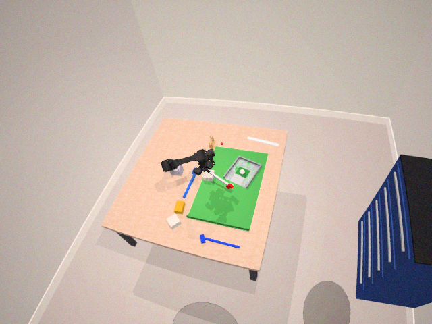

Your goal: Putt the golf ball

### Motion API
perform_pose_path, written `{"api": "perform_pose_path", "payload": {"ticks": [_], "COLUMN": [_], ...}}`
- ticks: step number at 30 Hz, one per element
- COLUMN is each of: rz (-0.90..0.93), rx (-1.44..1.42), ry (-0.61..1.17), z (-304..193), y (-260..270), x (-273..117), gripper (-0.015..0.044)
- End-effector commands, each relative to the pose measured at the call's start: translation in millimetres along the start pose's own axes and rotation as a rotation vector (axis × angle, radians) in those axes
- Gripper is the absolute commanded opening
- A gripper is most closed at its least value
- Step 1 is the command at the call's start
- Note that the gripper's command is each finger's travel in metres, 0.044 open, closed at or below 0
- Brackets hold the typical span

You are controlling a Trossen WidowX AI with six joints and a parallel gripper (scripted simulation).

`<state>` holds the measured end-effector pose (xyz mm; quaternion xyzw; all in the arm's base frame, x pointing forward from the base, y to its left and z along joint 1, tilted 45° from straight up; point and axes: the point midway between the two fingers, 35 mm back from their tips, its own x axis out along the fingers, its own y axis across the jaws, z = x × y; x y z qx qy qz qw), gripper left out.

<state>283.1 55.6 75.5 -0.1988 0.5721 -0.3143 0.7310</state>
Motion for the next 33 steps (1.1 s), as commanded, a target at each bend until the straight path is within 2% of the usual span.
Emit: {"api": "perform_pose_path", "payload": {"ticks": [1, 33], "rz": [0.002, 0.001], "rx": [0.006, 0.000], "ry": [-0.004, -0.002], "z": [0.4, 0.1], "y": [-0.2, 0.2], "x": [-10.7, -3.2], "gripper": [0.0000, 0.0000]}}
